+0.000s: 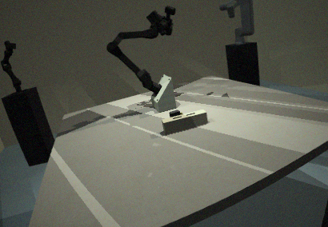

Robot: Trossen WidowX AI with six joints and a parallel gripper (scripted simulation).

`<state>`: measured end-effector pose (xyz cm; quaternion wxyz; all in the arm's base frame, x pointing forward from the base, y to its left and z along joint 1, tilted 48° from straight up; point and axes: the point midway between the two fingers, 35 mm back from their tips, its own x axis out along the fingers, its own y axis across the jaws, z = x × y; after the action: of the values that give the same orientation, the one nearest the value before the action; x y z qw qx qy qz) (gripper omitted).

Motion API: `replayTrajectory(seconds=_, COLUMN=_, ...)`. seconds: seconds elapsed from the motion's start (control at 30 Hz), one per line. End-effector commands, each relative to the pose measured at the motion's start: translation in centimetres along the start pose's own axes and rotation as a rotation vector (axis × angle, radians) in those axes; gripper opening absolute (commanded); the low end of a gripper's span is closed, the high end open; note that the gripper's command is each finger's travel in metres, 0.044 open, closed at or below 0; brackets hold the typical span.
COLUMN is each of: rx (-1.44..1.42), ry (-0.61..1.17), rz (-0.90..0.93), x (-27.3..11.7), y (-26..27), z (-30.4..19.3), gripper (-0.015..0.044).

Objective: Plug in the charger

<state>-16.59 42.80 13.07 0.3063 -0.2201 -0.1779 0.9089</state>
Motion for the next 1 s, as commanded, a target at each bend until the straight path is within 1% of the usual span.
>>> replayTrajectory(seconds=0.0, rx=0.061, ry=0.062, rz=-0.023, x=-0.8, y=-0.8, z=-2.4, gripper=0.044)
replayTrajectory(seconds=0.17, rx=0.11, ry=0.167, rz=-0.07, x=-2.0, y=-2.0, z=-5.3, gripper=0.044)
replayTrajectory(seconds=0.43, rx=0.208, ry=0.381, rz=-0.155, x=-5.1, y=-3.8, z=-11.3, gripper=0.044)
replayTrajectory(seconds=0.97, rx=0.408, ry=0.812, rz=-0.272, x=-13.8, y=-4.4, z=-21.6, gripper=0.044)
